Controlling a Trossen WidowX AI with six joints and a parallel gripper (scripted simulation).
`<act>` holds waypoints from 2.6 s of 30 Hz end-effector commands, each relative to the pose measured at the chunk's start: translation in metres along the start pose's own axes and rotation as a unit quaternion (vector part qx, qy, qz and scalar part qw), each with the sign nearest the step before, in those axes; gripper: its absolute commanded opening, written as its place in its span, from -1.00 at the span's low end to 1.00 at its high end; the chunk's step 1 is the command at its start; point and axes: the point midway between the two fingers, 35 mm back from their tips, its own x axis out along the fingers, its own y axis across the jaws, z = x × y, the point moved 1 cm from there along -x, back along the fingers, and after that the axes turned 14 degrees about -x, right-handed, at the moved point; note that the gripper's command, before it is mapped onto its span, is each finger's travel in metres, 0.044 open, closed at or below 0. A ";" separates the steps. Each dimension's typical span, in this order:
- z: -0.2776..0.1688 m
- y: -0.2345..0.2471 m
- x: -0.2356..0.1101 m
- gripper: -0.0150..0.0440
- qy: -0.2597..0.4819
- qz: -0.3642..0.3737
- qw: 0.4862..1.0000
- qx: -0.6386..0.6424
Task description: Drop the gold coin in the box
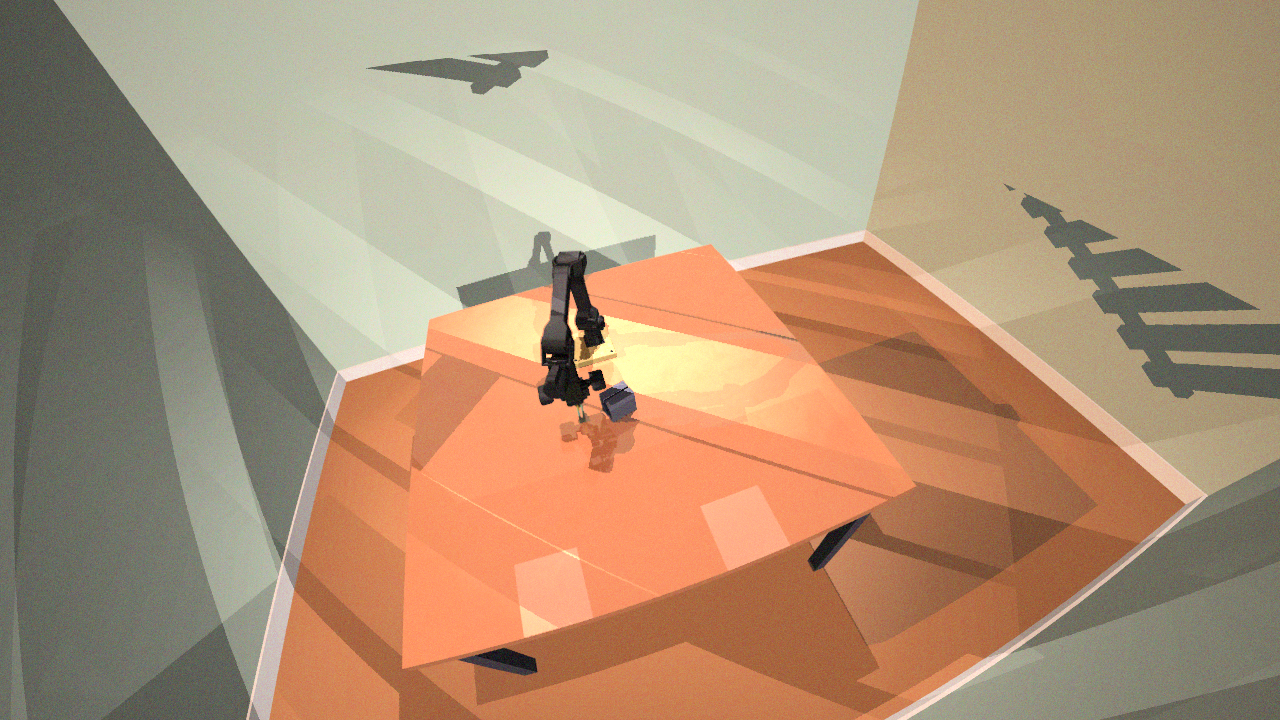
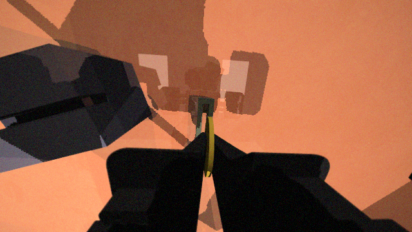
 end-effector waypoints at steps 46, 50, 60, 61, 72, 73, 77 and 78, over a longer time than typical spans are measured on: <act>0.004 0.002 -0.061 -0.49 -0.001 -0.001 0.928 0.373; 0.005 0.002 -0.061 -0.49 -0.001 -0.001 0.901 0.434; 0.008 0.001 -0.062 -0.49 -0.001 -0.001 0.816 0.577; 0.008 0.001 -0.062 -0.49 -0.001 -0.001 0.812 0.584; 0.013 0.010 -0.062 -0.49 -0.001 0.000 0.810 0.586; 0.014 0.012 -0.062 -0.49 -0.001 0.000 0.810 0.586; 0.019 0.021 -0.062 -0.49 -0.001 0.000 0.810 0.586; 0.021 0.024 -0.062 -0.49 -0.001 0.000 0.810 0.586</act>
